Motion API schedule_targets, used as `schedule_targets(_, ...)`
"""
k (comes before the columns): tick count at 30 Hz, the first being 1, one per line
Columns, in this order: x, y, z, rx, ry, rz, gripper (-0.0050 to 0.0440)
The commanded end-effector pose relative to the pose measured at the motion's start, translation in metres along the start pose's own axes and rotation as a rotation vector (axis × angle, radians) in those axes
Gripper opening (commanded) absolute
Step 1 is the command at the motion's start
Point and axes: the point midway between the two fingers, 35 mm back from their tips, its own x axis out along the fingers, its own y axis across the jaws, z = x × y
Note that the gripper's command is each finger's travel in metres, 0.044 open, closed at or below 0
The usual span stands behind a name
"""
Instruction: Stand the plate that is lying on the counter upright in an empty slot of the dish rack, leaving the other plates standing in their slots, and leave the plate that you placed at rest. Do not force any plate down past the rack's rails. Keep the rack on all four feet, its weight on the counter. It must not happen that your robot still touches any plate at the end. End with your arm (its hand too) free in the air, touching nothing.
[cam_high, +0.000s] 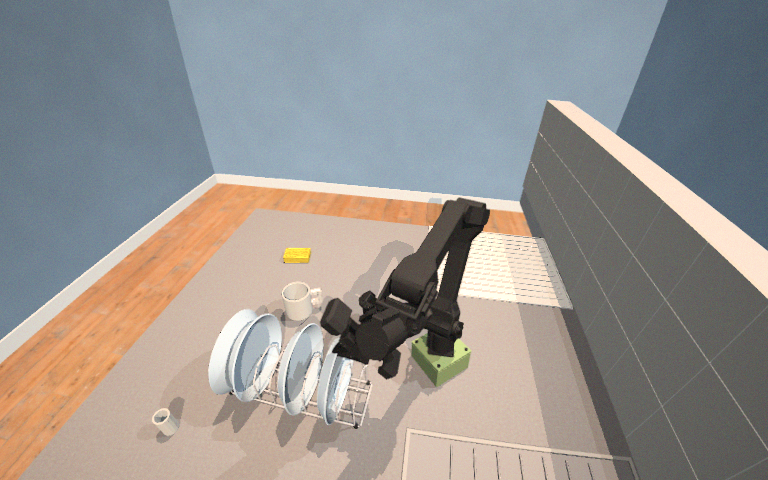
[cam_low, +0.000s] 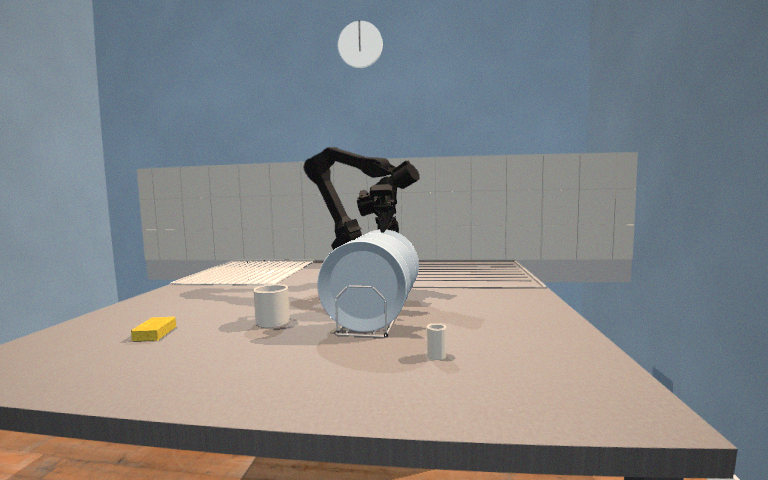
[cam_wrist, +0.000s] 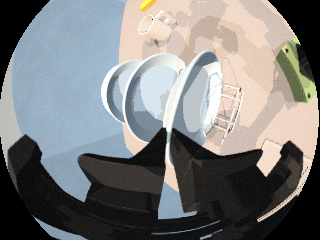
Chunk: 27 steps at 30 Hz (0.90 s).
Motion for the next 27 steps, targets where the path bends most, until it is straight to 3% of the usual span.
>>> schedule_targets(1,0.0007,0.0004,0.0004,0.001,-0.001,0.008,0.0000)
schedule_targets(27,0.0015,0.0007,-0.0003,0.003,0.002,0.010,0.0000)
